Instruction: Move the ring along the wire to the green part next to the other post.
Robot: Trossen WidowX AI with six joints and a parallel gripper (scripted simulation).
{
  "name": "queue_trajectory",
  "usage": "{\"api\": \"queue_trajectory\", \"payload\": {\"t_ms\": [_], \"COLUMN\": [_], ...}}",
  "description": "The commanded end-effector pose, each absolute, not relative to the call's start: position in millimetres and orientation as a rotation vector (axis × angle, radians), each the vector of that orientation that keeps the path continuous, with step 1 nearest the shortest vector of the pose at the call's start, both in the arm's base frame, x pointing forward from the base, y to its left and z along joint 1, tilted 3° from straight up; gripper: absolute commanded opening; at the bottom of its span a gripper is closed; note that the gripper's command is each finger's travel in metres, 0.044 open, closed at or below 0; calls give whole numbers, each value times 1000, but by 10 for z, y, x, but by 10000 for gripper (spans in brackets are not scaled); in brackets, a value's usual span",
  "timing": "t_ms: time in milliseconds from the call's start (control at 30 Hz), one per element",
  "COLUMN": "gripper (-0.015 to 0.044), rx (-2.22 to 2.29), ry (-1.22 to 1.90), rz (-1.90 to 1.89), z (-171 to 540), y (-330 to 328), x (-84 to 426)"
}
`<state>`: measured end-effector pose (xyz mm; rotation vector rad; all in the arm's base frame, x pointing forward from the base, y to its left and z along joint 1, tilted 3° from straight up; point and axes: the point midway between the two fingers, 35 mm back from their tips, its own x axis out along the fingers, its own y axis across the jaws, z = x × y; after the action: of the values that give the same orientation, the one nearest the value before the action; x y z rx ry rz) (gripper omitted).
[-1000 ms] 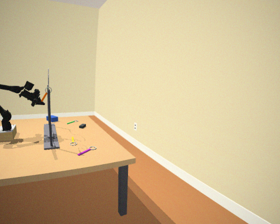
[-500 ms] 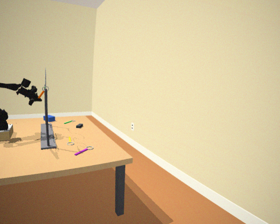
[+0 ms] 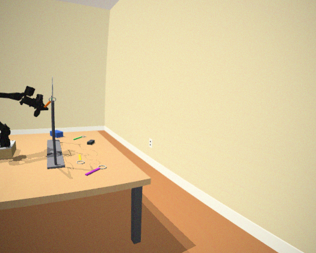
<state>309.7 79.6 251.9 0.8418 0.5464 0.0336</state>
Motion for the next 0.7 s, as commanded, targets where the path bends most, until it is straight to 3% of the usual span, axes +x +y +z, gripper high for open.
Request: {"api": "queue_trajectory", "payload": {"t_ms": [0,667], "gripper": [-150,-150], "rx": [932,1252], "ry": [537,509], "rz": [65,153], "z": [2657,3102], "y": [891,1095], "x": [3110,3138]}}
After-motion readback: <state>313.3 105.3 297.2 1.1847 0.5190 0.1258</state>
